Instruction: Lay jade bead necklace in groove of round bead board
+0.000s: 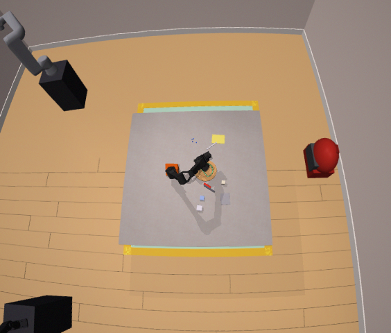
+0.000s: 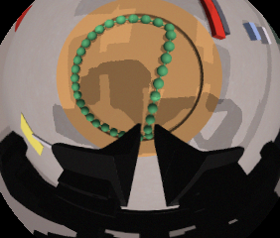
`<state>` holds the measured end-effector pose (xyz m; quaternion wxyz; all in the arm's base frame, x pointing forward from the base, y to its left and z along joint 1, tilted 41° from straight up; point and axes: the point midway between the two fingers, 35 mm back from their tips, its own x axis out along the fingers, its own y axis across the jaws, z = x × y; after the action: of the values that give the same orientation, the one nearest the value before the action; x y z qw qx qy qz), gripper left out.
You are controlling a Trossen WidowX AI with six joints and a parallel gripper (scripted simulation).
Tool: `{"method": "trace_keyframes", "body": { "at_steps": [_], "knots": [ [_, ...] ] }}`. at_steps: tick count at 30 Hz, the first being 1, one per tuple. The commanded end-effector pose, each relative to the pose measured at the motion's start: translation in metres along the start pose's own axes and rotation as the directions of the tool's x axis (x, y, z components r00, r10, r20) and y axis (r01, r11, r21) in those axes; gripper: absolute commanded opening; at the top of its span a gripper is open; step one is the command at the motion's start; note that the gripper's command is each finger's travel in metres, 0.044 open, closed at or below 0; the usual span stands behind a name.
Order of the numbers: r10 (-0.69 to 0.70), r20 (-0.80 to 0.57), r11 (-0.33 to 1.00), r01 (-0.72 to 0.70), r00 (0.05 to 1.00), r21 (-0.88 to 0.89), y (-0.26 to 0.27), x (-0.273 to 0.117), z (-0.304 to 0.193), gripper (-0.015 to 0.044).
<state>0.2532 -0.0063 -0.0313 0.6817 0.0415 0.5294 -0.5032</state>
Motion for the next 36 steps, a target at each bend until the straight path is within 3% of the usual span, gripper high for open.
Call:
{"method": "trace_keyframes", "body": {
  "at_steps": [1, 36],
  "knots": [
    [0.0, 0.0, 1.0, 0.0, 1.0, 0.0, 0.0, 0.0, 0.0, 0.0],
    [-0.005, 0.002, 1.0, 0.005, 1.0, -0.009, -0.013, -0.006, -0.009, 0.0]
  ]
}}
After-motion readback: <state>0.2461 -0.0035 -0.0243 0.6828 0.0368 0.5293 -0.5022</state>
